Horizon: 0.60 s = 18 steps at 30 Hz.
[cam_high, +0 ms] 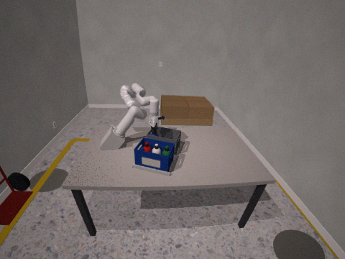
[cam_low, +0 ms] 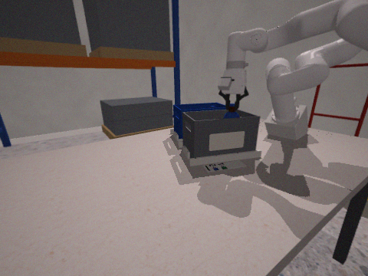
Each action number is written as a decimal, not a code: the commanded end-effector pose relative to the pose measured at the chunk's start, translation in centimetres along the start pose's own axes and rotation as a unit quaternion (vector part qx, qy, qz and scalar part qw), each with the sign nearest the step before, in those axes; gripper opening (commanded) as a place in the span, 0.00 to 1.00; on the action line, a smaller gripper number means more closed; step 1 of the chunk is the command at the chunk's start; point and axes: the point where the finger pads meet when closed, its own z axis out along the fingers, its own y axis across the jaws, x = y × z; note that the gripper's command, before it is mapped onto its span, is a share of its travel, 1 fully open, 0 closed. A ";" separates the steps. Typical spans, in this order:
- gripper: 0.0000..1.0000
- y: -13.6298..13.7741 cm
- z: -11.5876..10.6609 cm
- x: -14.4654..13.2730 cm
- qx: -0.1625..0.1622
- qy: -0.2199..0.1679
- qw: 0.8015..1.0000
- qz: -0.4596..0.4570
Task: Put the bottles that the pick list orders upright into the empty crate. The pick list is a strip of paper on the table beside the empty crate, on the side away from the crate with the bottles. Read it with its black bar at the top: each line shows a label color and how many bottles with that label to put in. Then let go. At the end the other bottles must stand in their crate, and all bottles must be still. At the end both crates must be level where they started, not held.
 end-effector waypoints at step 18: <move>0.00 0.1 1.4 0.1 -0.002 0.000 1.000 -0.001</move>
